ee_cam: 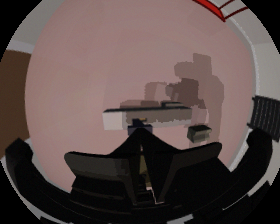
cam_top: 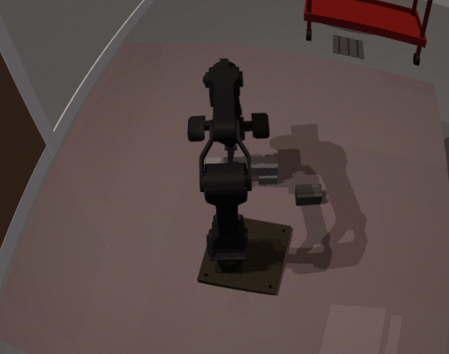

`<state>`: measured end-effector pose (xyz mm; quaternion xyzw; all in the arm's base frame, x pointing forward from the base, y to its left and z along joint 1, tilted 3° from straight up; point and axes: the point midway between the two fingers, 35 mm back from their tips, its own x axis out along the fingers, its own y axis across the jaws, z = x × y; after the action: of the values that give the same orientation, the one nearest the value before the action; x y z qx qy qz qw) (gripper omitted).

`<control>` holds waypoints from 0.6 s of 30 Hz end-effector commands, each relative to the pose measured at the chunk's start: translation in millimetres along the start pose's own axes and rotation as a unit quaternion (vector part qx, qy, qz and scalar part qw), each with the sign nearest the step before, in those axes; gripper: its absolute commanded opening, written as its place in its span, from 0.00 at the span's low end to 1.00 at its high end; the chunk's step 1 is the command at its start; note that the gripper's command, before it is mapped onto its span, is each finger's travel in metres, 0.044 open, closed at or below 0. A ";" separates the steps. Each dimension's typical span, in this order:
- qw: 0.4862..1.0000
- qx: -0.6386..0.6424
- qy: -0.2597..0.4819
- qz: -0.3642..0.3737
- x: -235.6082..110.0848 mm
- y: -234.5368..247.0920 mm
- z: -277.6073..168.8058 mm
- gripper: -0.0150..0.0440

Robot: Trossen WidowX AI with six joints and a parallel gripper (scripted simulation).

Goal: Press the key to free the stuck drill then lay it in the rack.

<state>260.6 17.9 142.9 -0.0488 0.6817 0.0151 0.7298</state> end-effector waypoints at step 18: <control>0.999 0.000 0.032 0.001 24.9 1.9 -8.9 0.25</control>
<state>259.8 17.9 140.9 -0.0486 0.6784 0.0151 0.7329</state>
